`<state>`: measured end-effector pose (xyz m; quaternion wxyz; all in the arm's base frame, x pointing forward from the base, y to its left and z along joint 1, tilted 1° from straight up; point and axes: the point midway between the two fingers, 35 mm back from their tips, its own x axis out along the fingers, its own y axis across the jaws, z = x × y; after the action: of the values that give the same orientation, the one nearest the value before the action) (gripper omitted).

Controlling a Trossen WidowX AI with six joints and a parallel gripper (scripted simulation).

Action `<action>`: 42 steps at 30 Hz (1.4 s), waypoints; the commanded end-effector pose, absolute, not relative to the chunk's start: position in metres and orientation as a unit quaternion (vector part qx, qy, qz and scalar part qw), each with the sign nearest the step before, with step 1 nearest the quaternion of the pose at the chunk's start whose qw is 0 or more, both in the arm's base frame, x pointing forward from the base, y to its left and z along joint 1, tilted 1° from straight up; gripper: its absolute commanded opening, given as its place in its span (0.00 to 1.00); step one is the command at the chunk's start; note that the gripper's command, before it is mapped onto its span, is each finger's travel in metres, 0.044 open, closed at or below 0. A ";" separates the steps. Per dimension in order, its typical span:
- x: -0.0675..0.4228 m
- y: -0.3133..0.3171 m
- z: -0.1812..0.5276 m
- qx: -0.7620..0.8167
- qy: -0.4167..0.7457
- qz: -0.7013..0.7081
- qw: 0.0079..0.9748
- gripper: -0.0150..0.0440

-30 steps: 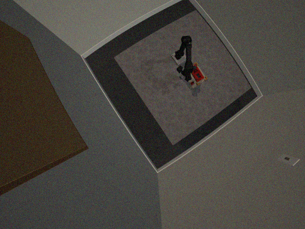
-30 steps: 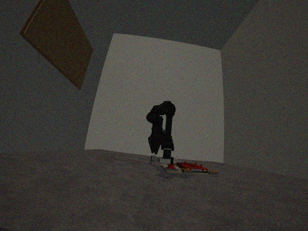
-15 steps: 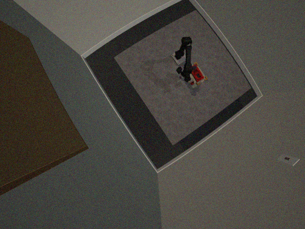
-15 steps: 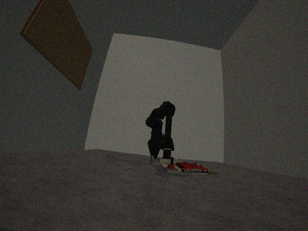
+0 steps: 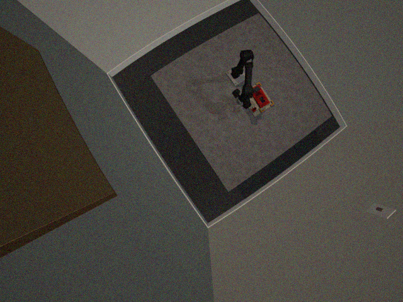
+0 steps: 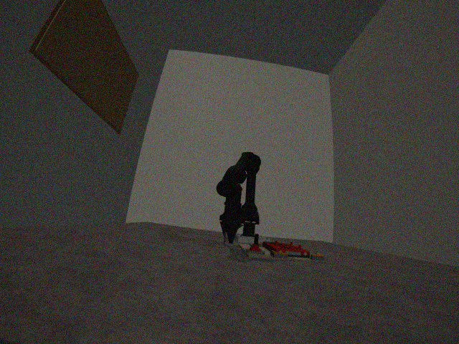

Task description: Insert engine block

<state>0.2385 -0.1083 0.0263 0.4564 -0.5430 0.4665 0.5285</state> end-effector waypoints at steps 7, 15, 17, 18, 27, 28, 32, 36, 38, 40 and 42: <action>0.238 -0.108 0.023 -0.543 0.465 0.531 0.455 0.64; 0.238 -0.108 0.023 -0.543 0.465 0.531 0.455 0.45; 0.238 -0.108 0.023 -0.543 0.465 0.531 0.455 0.43; 0.238 -0.108 0.023 -0.543 0.465 0.531 0.455 0.39; 0.244 -0.110 0.045 -0.543 0.465 0.531 0.455 0.25; 0.244 -0.110 0.048 -0.543 0.465 0.531 0.455 0.25; 0.246 -0.111 0.060 -0.543 0.465 0.531 0.455 0.25; 0.247 -0.111 0.073 -0.543 0.465 0.531 0.456 0.25; 0.248 -0.111 0.079 -0.543 0.465 0.531 0.456 0.25; 0.248 -0.111 0.085 -0.543 0.465 0.531 0.456 0.25; 0.248 -0.111 0.091 -0.543 0.465 0.531 0.456 0.25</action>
<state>0.2464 -0.1110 0.0789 0.4535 -0.5377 0.4674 0.5355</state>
